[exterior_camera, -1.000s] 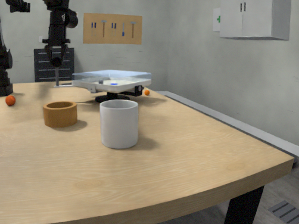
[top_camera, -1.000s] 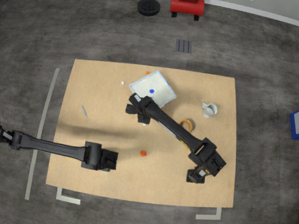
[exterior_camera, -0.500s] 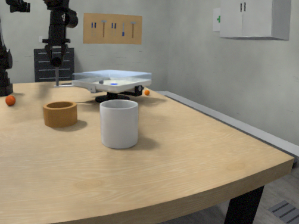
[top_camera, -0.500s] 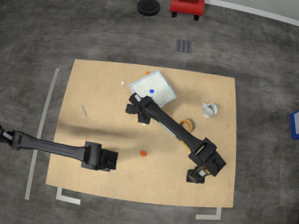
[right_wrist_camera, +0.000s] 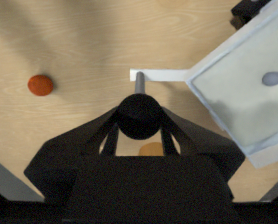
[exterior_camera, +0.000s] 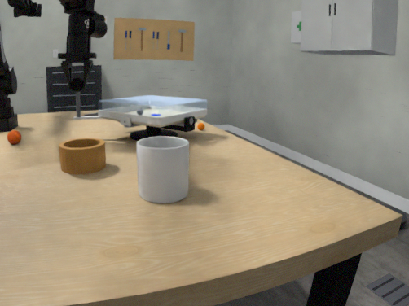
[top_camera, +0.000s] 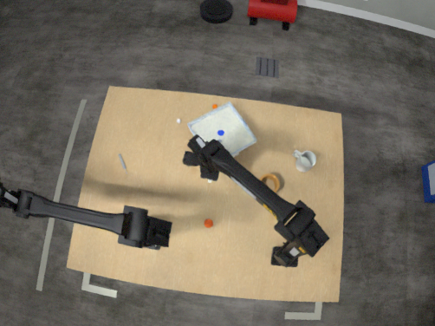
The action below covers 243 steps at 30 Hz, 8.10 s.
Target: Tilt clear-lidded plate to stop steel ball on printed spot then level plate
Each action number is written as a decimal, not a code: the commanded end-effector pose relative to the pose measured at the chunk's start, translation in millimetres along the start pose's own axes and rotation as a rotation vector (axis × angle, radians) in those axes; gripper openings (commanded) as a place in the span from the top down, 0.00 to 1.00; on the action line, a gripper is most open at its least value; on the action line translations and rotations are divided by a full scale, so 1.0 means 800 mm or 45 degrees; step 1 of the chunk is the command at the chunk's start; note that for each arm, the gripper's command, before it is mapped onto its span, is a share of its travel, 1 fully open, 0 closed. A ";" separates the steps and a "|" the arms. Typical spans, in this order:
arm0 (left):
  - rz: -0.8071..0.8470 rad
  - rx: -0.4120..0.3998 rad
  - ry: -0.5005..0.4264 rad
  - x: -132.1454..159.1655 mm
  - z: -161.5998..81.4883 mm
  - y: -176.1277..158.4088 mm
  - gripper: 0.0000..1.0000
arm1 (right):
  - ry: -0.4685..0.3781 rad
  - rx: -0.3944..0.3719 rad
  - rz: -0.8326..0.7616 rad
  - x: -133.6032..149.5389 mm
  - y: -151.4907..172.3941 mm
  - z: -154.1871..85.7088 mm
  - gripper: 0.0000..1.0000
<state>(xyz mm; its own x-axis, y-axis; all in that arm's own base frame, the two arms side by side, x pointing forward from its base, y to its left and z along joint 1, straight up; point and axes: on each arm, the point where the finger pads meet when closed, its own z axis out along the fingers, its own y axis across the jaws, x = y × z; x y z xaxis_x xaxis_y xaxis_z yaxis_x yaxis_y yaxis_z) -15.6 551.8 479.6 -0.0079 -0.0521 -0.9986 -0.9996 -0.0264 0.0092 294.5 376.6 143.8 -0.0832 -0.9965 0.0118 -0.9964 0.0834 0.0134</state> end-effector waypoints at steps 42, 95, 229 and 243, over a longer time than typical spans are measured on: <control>-0.012 -0.023 -0.066 -0.026 -0.010 0.011 0.00 | -0.073 0.056 0.004 -0.037 -0.013 -0.022 1.00; -0.012 -0.023 -0.066 -0.026 -0.010 0.011 0.00 | -0.057 0.050 0.008 0.002 -0.012 -0.022 1.00; -0.012 -0.023 -0.066 -0.026 -0.010 0.011 0.00 | -0.077 0.059 0.004 -0.039 -0.014 -0.024 1.00; -0.012 -0.023 -0.066 -0.026 -0.010 0.011 0.00 | -0.077 0.059 0.004 -0.039 -0.014 -0.024 1.00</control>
<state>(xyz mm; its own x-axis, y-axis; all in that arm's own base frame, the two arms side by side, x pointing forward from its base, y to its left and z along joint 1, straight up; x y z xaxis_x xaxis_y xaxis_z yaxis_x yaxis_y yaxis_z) -15.6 551.8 479.6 -0.0078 -0.0521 -0.9986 -0.9996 -0.0264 0.0092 293.9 377.1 142.2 -0.0830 -0.9964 0.0141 -0.9965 0.0832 0.0116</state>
